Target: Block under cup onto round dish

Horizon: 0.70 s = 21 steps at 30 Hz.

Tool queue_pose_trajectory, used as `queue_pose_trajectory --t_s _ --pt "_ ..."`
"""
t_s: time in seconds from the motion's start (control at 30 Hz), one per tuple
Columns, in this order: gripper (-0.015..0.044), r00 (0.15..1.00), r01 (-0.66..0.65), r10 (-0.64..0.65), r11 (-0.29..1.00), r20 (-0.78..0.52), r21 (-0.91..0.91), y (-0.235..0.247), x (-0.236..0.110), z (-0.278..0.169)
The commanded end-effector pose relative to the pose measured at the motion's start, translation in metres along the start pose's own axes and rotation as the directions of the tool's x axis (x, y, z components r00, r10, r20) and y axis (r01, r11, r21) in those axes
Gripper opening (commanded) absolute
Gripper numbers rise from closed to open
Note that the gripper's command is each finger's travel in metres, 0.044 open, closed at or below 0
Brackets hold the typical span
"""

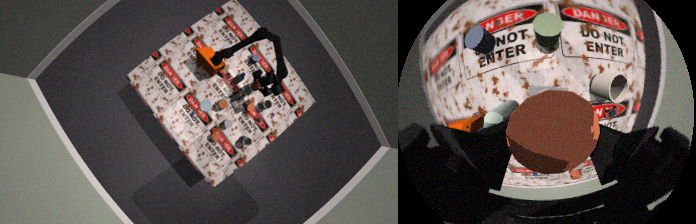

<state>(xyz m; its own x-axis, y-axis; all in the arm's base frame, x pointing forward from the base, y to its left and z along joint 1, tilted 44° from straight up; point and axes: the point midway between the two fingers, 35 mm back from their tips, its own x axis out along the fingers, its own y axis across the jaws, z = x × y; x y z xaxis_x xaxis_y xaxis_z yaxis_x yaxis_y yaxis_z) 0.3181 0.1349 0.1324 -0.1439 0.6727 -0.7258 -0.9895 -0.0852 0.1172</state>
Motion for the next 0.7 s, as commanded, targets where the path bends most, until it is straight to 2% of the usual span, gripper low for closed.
queue_pose_trajectory --t_s 0.0,0.67 --pt "0.0000 1.000 0.004 -0.004 1.000 0.000 0.002 -0.0007 -0.0007 -0.0005" --pt "0.0000 1.000 0.004 -0.004 1.000 -0.006 0.002 0.0057 0.0062 0.0070"
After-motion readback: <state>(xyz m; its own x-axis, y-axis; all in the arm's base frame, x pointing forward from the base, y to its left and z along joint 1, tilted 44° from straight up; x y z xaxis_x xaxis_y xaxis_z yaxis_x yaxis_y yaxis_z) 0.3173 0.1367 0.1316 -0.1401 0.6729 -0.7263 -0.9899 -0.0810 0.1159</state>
